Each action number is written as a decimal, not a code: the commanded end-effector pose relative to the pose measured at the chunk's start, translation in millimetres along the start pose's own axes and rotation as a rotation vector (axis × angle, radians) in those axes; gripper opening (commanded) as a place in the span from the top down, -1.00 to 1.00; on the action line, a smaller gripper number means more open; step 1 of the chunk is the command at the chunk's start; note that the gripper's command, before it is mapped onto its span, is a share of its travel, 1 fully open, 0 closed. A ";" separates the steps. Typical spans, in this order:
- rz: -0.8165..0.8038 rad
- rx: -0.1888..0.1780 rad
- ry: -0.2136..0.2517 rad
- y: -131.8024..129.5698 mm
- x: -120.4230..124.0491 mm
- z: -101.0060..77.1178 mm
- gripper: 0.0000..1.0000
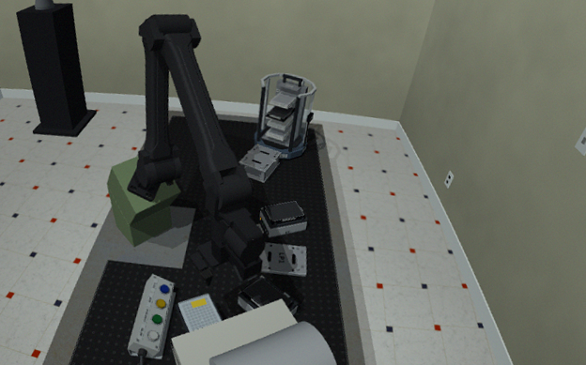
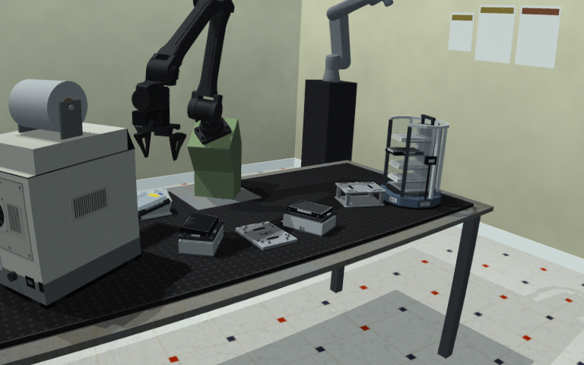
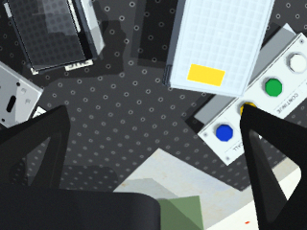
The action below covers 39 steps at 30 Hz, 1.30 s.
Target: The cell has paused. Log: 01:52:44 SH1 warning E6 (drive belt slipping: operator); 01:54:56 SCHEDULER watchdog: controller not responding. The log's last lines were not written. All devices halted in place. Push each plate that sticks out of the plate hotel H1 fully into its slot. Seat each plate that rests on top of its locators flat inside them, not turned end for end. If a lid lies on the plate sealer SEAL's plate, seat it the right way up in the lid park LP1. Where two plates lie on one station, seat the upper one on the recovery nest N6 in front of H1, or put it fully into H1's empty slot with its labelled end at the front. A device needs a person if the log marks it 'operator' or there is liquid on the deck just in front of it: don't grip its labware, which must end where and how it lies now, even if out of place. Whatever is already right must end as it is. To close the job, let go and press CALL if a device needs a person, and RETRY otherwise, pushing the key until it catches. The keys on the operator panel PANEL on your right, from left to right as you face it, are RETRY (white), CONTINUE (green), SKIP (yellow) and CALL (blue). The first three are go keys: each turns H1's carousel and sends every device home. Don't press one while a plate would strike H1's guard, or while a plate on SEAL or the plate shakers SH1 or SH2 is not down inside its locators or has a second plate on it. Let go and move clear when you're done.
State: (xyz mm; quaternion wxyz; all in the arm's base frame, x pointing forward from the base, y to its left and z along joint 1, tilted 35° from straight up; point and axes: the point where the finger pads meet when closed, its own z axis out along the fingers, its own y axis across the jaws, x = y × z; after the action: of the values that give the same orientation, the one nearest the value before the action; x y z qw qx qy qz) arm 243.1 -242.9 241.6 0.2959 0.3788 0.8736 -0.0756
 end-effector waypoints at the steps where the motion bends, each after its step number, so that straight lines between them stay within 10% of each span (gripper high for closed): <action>1: -0.030 0.008 -0.030 -11.5 -28.3 -8.2 -1.00; 39: -0.782 0.009 -0.013 -13.4 -25.0 -4.6 -1.00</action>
State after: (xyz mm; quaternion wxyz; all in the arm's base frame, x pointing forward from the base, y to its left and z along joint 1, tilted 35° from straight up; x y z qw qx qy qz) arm 238.4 -257.6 244.5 0.2527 0.0732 0.9496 -0.1704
